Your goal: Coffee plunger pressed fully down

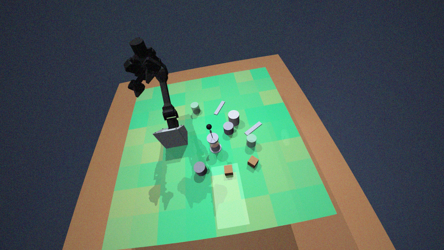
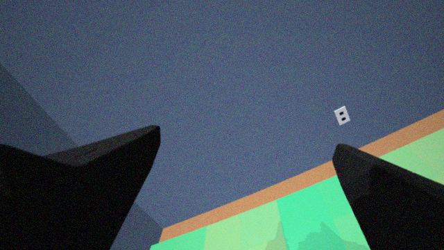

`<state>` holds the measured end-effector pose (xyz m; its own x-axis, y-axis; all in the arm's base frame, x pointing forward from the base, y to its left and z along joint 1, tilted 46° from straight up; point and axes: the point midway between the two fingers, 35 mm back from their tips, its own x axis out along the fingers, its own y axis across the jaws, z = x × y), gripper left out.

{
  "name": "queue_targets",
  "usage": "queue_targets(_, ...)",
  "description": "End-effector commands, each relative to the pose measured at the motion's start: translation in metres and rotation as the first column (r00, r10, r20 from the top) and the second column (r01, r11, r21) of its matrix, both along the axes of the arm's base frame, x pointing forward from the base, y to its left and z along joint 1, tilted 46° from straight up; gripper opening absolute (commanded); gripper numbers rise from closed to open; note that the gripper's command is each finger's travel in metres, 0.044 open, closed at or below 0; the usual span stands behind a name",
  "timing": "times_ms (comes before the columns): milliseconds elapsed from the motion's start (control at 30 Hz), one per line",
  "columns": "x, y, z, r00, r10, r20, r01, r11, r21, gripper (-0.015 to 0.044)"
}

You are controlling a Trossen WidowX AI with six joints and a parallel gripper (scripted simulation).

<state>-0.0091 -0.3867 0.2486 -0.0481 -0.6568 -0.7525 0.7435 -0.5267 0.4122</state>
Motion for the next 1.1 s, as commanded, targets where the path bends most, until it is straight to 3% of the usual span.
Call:
queue_targets(0, 0.055, 0.01, -0.054, 0.929, 0.367, 0.04, -0.37, 0.926, 0.082, 0.044)
queue_targets(233, 0.133, 0.056, -0.121, 0.572, 0.806, 0.153, -0.819, 0.572, 0.043, 0.044)
queue_targets(400, 0.176, 0.108, -0.154, 0.222, 0.955, 0.197, -0.963, 0.246, -0.107, 0.044)
queue_targets(467, 0.184, 0.121, -0.161, 0.136, 0.971, 0.197, -0.974, 0.168, -0.155, 0.044)
queue_targets(800, 0.189, 0.16, -0.203, 0.134, 0.971, 0.196, -0.974, 0.166, -0.155, 0.044)
queue_targets(1067, 0.191, 0.161, -0.208, 0.142, 0.97, 0.196, -0.974, 0.172, -0.148, 0.044)
